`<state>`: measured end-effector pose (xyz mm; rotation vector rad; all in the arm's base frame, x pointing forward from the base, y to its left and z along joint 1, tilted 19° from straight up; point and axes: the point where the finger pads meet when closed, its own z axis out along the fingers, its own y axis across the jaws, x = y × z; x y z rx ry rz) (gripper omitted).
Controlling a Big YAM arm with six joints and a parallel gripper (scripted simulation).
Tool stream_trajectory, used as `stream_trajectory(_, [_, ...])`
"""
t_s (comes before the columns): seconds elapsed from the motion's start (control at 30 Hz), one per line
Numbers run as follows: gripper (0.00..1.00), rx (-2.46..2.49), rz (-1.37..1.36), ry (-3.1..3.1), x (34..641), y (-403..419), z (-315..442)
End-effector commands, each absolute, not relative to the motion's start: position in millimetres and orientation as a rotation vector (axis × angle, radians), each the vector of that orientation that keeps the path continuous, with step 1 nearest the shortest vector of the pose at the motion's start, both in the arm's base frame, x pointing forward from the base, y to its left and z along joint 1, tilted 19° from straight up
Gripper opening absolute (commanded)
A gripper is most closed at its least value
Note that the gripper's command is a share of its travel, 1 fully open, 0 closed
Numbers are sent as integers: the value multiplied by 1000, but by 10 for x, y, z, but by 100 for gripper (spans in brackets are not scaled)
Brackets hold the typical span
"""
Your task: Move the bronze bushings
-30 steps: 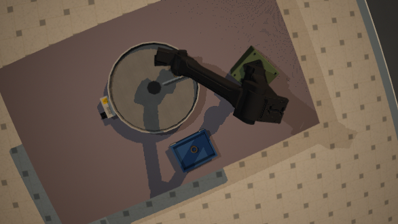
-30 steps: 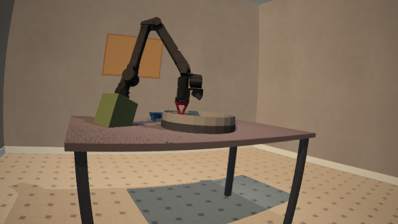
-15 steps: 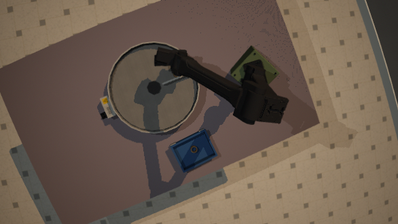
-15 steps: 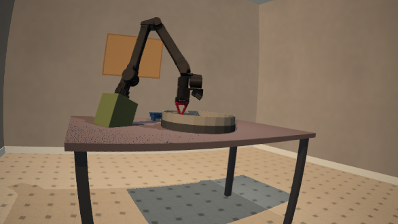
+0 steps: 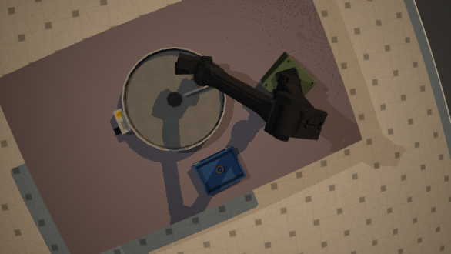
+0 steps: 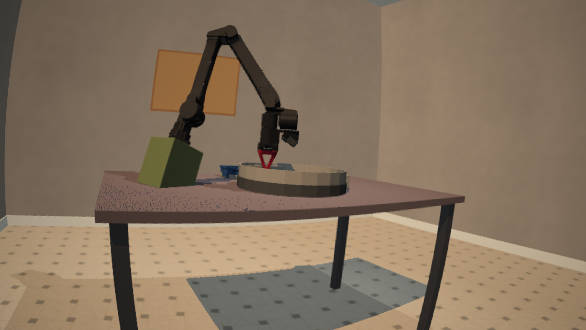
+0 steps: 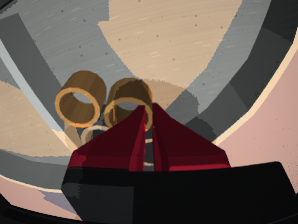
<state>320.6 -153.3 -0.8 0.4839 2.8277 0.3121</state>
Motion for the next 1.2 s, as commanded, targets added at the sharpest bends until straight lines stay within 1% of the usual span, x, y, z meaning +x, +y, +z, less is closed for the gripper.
stream_trajectory(0.0, [0,467,281,2783,3314,-1686,292])
stream_trajectory(0.47, [0,465,274,2780,3168,-1773,788])
stream_trajectory(1.17, [0,455,279,2787,3183,-1756,772])
